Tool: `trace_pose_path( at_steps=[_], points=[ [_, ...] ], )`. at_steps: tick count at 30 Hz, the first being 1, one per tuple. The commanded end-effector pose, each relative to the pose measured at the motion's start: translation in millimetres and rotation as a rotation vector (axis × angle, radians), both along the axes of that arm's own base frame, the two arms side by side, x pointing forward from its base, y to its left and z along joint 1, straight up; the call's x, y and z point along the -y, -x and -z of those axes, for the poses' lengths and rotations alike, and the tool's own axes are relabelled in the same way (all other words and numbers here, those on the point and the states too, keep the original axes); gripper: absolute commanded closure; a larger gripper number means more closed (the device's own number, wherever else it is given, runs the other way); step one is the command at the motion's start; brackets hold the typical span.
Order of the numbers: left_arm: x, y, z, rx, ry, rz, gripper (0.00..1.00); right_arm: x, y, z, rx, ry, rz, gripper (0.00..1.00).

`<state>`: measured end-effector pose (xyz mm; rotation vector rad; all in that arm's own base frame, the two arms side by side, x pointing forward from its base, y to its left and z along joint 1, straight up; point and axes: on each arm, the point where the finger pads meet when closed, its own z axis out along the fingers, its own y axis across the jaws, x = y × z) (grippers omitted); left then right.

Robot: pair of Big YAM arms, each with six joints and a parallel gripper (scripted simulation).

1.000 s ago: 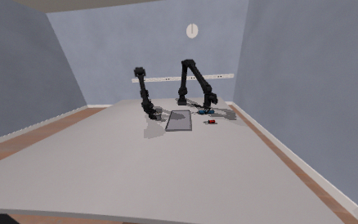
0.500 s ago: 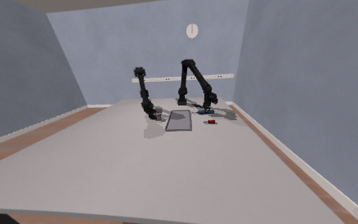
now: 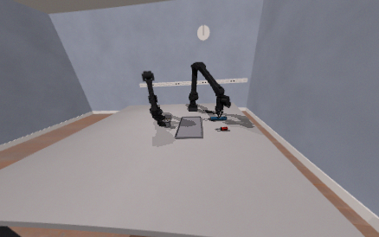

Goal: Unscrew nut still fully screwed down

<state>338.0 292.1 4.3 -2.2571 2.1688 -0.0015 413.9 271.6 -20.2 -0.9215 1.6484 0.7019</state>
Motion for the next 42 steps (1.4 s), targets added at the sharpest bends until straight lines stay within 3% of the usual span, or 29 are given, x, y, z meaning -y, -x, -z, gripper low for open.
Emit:
trace_pose_path(
  at_steps=[1, 9, 12, 17, 23, 33, 34, 42],
  points=[
    [-16.1, -15.5, -29.6, 0.041, -0.034, 0.001, 0.35, -2.0, -4.3, -3.9, 0.010, -0.007, 0.001, 0.41],
    [-15.9, -14.8, -47.2, 0.041, -0.035, 0.000, 0.35, -2.0, -4.3, -3.9, 0.010, -0.007, 0.001, 0.41],
    [-7.5, -8.0, -34.5, 0.016, -0.014, 0.000, 0.35, -2.0, -4.3, -3.9, 0.010, -0.007, 0.001, 0.41],
    [-13.6, -12.1, -35.1, 0.012, -0.010, 0.000, 0.35, -2.0, -4.3, -3.9, 0.010, -0.007, 0.001, 0.41],
    [-15.6, -14.2, -54.6, 0.039, -0.034, 0.000, 0.35, -2.0, -4.3, -3.9, 0.010, -0.007, 0.001, 0.41],
    [-7.5, -7.8, -41.9, 0.016, -0.014, 0.000, 0.35, -2.0, -4.3, -3.9, 0.010, -0.007, 0.001, 0.41],
    [-7.5, -7.8, -41.9, 0.016, -0.014, 0.000, 0.35, -2.0, -4.3, -3.9, 0.010, -0.007, 0.001, 0.32],
    [-7.5, -7.8, -41.9, 0.016, -0.014, 0.000, 0.35, -2.0, -4.3, -3.9, 0.010, -0.007, 0.001, 0.32]
  ],
)
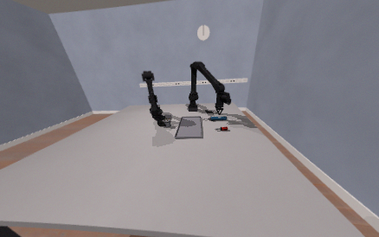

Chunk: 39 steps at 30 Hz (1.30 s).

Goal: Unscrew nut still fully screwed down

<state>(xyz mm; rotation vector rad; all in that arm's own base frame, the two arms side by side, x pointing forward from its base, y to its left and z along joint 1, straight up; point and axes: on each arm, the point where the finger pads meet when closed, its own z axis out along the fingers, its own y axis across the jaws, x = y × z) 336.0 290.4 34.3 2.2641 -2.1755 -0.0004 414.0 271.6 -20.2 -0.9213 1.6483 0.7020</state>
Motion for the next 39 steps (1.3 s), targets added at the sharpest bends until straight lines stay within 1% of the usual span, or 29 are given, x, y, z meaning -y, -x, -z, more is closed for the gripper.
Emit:
trace_pose_path(
  at_steps=[1, 8, 9, 25, 26, 39],
  points=[
    [-9.2, -9.8, -12.0, 0.026, -0.022, 0.000, 0.35, -2.0, -4.2, -3.8, 0.010, -0.007, 0.001, 0.32],
    [-9.2, -9.8, -12.0, 0.026, -0.022, 0.000, 0.35, -2.0, -4.2, -3.8, 0.010, -0.007, 0.001, 0.32],
    [-9.2, -9.8, -12.0, 0.026, -0.022, 0.000, 0.35, -2.0, -4.2, -3.8, 0.010, -0.007, 0.001, 0.23],
    [-9.2, -9.8, -12.0, 0.026, -0.022, 0.000, 0.35, -2.0, -4.2, -3.8, 0.010, -0.007, 0.001, 0.23],
    [-9.2, -9.8, -12.0, 0.026, -0.022, 0.000, 0.35, -2.0, -4.2, -3.8, 0.010, -0.007, 0.001, 0.14],
    [-9.2, -9.8, -12.0, 0.026, -0.022, 0.000, 0.35, -2.0, -4.2, -3.8, 0.010, -0.007, 0.001, 0.14]
  ],
)
